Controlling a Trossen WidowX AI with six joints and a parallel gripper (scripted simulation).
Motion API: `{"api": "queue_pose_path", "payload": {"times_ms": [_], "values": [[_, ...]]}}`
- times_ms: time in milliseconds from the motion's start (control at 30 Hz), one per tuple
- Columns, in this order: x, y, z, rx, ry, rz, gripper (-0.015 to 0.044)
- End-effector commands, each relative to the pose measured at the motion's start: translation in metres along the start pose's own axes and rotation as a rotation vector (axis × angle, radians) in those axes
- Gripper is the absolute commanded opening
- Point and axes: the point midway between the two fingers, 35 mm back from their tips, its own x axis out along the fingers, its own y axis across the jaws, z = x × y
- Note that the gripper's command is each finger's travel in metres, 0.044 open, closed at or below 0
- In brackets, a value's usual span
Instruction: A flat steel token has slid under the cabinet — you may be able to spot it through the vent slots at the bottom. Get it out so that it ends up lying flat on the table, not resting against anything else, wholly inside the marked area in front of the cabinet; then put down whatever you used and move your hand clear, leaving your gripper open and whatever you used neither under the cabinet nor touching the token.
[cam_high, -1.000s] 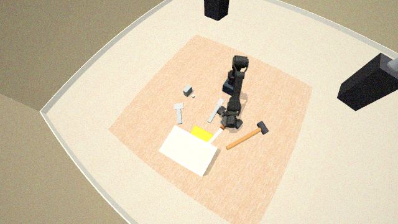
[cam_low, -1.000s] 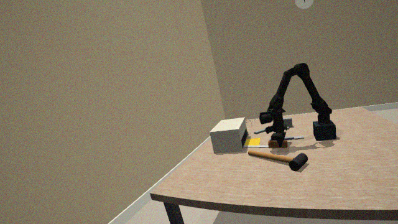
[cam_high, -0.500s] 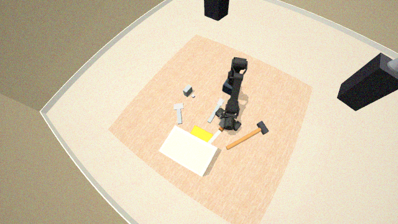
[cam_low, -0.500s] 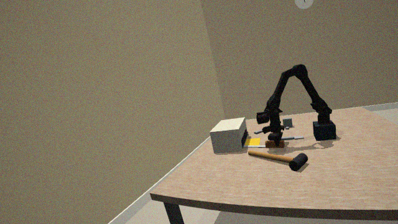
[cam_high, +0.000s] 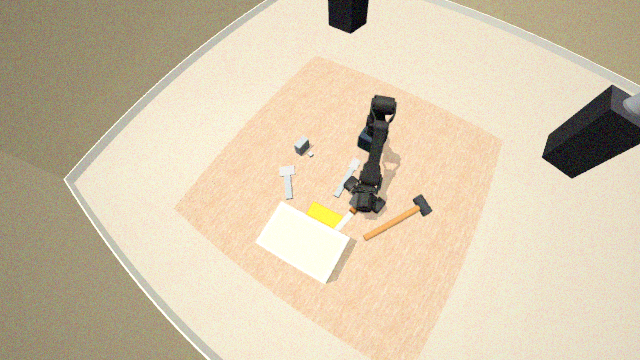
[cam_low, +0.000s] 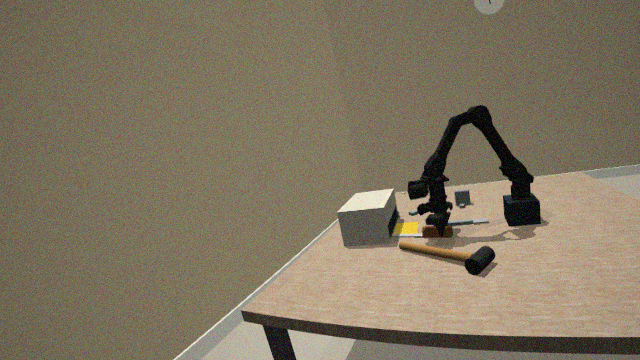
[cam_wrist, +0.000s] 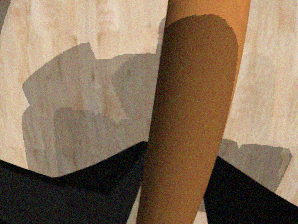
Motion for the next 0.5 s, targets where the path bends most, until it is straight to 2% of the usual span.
{"api": "queue_pose_path", "payload": {"times_ms": [0, 467], "values": [[0.0, 0.0, 0.007, -0.001, -0.001, 0.002, 0.0], [-0.001, 0.0, 0.023, -0.001, -0.003, 0.002, 0.0]]}}
